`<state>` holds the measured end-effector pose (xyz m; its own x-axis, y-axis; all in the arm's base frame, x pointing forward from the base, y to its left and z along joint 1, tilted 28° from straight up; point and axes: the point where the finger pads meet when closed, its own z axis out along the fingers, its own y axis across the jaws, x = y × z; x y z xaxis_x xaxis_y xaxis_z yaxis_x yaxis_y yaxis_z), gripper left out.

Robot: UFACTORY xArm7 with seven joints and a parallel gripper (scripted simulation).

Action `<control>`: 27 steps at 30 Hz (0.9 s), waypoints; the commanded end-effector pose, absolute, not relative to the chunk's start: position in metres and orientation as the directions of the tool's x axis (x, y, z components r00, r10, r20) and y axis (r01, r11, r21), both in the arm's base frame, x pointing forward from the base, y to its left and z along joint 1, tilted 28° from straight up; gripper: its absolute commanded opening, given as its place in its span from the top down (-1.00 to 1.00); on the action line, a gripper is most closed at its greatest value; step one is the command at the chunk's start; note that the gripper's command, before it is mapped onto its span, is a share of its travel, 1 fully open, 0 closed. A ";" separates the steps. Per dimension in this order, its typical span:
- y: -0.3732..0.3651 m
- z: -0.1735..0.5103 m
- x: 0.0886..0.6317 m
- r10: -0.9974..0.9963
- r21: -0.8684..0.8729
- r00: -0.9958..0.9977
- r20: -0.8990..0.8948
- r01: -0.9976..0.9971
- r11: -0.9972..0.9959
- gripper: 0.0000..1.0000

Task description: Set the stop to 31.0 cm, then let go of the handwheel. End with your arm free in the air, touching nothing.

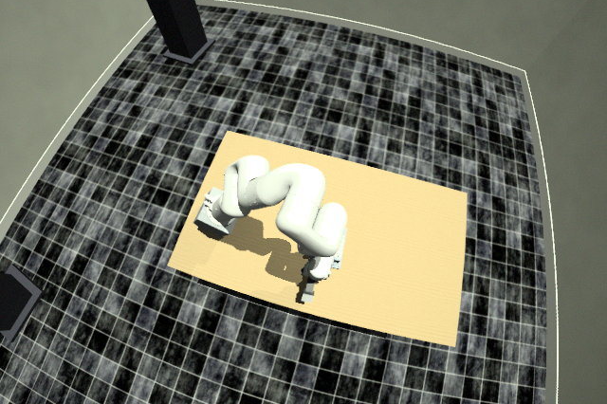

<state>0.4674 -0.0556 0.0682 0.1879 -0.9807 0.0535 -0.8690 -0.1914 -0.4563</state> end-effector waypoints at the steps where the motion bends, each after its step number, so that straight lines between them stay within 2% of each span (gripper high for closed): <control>1: -0.056 0.067 0.468 -0.981 -0.459 0.187 0.054 -0.868 -0.191 0.88; 27: -0.053 0.046 0.489 -0.981 -0.459 0.187 0.054 -0.868 -0.191 0.88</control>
<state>0.4830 -0.0538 0.0477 0.1877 -0.9808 0.0533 -0.8687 -0.1911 -0.4570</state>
